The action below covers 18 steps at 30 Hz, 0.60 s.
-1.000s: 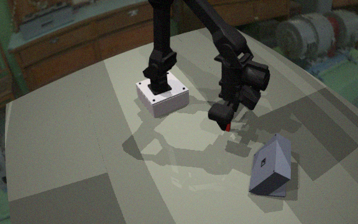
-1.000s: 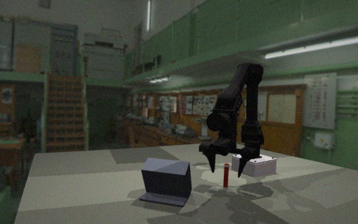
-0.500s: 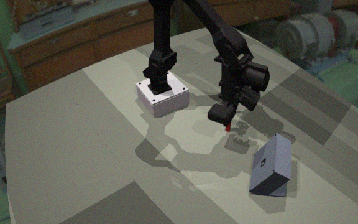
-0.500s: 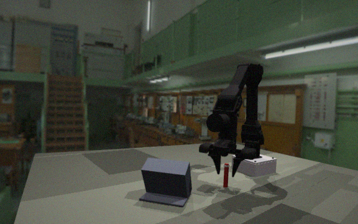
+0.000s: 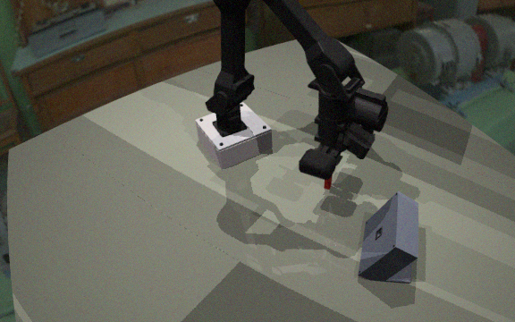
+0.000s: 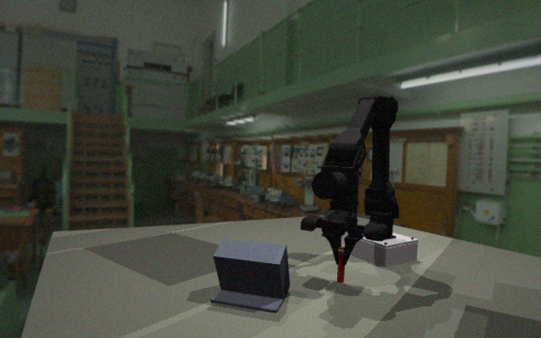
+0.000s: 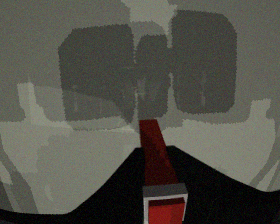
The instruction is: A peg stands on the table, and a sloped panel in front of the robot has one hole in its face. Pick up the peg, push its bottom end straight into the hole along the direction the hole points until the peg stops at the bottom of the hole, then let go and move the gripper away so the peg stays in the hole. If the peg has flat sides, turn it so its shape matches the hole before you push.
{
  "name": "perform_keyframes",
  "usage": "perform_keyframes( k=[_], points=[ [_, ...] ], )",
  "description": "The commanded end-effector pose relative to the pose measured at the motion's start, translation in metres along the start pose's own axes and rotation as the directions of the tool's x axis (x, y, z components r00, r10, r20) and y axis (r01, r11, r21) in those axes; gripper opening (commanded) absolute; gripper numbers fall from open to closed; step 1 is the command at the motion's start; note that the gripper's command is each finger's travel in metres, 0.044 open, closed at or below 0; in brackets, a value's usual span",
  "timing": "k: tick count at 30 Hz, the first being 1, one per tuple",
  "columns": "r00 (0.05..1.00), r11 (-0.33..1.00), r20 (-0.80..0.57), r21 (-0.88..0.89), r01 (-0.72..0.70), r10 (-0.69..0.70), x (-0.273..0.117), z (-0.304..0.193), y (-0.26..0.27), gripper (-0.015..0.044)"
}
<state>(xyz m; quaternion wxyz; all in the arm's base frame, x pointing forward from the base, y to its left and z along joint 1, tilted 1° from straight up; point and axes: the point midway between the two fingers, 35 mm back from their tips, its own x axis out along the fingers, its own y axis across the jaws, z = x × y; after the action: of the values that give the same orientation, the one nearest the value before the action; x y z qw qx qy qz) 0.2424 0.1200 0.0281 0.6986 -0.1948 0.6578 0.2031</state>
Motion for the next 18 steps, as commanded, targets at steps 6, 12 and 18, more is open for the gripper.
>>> perform_keyframes(
  k=[6,12,18],
  points=[
    [1.0,1.0,0.0,-0.001,-0.001,0.001,-0.023,0.003,0.0,0.0],
    [1.0,1.0,-0.003,-0.002,-0.002,0.002,-0.049,0.003,-0.001,0.0],
    [1.0,1.0,-0.005,-0.002,-0.003,0.003,-0.074,0.002,-0.001,0.0]
  ],
)
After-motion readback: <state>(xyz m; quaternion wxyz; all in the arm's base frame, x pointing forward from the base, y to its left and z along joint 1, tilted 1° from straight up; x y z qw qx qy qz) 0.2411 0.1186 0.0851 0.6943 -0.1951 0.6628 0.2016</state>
